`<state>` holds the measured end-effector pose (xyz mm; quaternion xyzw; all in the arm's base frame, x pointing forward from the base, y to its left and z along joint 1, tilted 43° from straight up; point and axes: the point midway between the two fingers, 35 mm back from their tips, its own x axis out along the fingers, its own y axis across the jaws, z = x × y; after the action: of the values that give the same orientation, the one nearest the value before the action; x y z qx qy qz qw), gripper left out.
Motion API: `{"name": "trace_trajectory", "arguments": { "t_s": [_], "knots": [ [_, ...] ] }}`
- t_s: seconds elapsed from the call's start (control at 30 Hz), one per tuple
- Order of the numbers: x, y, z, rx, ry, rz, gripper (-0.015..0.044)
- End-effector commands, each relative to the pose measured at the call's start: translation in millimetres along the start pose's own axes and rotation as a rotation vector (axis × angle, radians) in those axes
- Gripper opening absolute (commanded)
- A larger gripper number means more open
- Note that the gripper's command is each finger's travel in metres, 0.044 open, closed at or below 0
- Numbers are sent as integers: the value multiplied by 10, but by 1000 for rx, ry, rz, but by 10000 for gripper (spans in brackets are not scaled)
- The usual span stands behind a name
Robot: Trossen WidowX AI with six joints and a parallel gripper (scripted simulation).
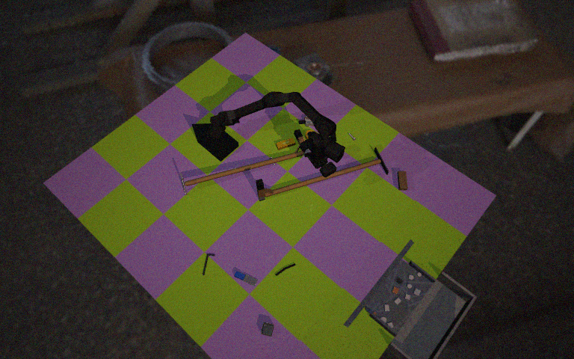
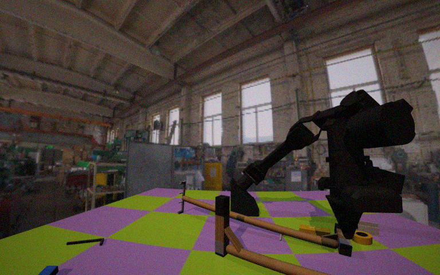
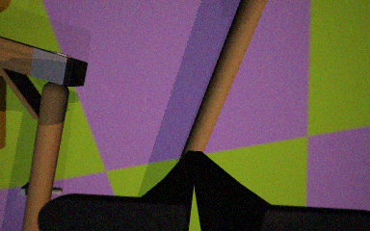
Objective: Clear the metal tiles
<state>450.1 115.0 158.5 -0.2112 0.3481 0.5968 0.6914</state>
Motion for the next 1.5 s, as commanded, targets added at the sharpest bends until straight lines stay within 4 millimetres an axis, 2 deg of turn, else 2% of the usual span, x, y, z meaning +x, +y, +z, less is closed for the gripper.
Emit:
{"name": "trace_trajectory", "arguments": {
  "t_s": [0.0,0.17,0.57,0.67,0.9,1.47],
  "knots": [
    [-130,17,3,-5,-5,3,0],
    [-212,42,2,6,-5,2,0],
    [-665,390,9,220,-6,-6,0],
    [-715,436,10,246,-6,-7,0],
    [-657,423,12,246,-5,-6,0],
    [-245,359,24,251,-1,-2,0]
  ]
}}
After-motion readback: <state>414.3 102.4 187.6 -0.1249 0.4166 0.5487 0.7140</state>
